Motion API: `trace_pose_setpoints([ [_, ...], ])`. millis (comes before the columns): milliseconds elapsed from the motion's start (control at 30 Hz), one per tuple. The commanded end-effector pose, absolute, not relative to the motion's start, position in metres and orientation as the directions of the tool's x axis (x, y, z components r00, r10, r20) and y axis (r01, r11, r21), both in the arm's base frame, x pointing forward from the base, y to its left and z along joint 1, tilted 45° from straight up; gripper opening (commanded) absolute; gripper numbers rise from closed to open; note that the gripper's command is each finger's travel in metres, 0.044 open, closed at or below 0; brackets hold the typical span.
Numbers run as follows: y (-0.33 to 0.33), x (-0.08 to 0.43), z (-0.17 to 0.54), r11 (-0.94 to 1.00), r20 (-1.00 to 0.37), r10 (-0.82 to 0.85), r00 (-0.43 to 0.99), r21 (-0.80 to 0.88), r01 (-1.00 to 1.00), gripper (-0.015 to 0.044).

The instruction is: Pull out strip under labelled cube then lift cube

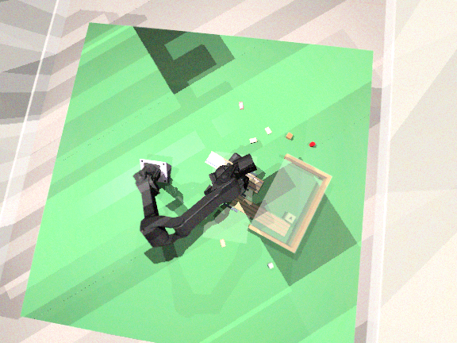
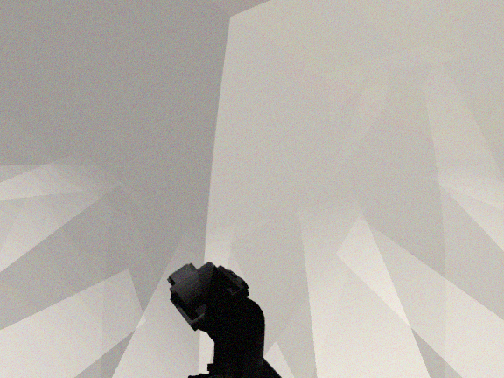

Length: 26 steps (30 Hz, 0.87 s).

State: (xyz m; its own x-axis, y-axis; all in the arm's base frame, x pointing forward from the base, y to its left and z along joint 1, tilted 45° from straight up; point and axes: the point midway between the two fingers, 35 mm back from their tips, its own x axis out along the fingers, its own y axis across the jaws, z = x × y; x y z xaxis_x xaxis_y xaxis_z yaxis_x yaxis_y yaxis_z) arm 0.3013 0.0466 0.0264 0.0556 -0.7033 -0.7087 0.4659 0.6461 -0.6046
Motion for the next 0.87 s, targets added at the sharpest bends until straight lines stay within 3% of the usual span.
trace_pose_setpoints([
  [0,0.057,0.3,0.037,0.651,-0.714,-0.698,0.061,-0.596,0.471,0.0],
  [833,0.07,0.299,0.05,0.651,-0.714,-0.698,0.06,-0.596,0.471,0.0],
])
